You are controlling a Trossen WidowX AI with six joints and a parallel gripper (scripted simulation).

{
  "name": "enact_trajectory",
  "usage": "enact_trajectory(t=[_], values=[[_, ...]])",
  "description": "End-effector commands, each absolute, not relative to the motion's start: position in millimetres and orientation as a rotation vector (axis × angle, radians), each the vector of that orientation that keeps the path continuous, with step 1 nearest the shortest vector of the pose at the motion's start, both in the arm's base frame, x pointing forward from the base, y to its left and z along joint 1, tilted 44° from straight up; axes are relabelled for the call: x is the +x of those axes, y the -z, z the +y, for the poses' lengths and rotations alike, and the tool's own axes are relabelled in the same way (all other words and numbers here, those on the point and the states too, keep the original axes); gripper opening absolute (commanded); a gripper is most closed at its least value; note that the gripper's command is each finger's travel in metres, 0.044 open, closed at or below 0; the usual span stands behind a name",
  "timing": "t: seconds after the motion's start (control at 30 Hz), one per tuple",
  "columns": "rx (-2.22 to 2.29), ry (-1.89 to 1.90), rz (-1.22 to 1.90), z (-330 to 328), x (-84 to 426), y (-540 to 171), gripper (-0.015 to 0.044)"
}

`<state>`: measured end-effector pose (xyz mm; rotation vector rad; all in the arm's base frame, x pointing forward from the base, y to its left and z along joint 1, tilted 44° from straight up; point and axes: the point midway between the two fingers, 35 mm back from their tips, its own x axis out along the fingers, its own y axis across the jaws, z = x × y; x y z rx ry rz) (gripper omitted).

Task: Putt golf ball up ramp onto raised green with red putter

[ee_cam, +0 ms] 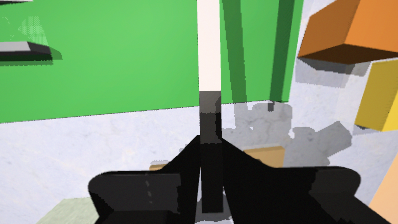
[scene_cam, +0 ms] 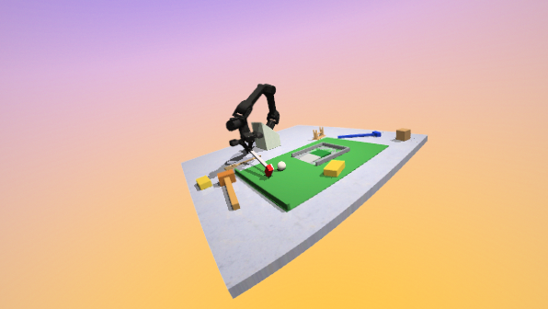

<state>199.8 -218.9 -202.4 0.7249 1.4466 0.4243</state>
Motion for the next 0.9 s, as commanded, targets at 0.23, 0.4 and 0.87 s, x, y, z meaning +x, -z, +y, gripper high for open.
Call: enact_trajectory(t=[0.23, 0.4, 0.87], values=[[0.729, -0.419, 1.442, -225.3, 197.3, 209.3, 0.0], [0.728, -0.417, 1.442, -198.6, 211.1, 178.6, 0.0], [0.733, -0.426, 1.439, -132.0, 220.0, 113.6, 0.0]])
